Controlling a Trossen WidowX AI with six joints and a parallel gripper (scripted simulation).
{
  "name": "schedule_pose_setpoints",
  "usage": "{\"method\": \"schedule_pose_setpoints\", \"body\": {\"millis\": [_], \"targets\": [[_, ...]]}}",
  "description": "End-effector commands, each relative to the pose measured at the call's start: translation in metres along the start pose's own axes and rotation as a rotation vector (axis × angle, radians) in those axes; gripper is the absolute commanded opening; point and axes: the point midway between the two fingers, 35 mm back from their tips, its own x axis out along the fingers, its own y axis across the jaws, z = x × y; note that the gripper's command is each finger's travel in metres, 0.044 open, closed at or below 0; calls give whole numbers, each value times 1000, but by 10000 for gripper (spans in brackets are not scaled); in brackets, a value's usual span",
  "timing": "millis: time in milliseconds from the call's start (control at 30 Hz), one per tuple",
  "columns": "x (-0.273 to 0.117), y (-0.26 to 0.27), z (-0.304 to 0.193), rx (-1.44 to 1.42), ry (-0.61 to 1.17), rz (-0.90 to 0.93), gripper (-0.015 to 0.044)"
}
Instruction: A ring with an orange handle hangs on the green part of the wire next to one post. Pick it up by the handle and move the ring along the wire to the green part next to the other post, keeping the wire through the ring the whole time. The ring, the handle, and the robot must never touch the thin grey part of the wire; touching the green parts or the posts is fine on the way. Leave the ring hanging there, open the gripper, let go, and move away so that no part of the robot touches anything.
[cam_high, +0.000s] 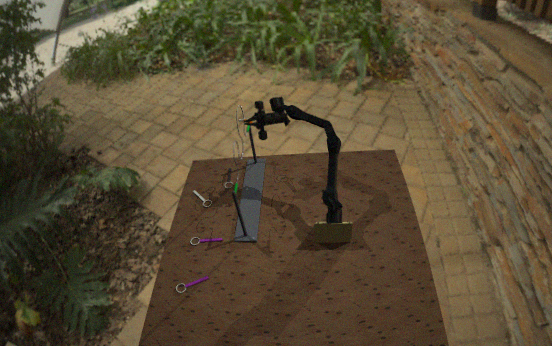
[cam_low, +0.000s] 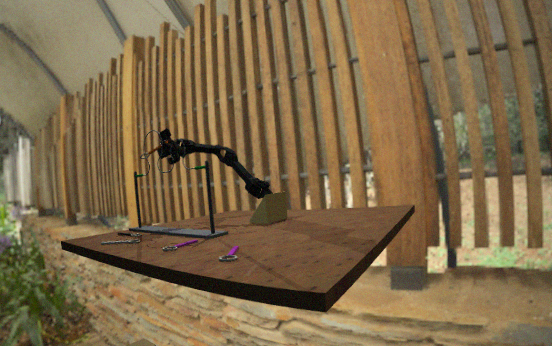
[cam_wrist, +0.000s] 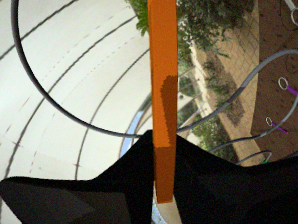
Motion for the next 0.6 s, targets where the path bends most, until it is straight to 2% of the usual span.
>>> {"method": "schedule_pose_setpoints", "body": {"millis": [0,567], "targets": [[-1,1,0,-44,-2,-13,-150],[-1,-5,0,-210,-6,-98,-150]]}}
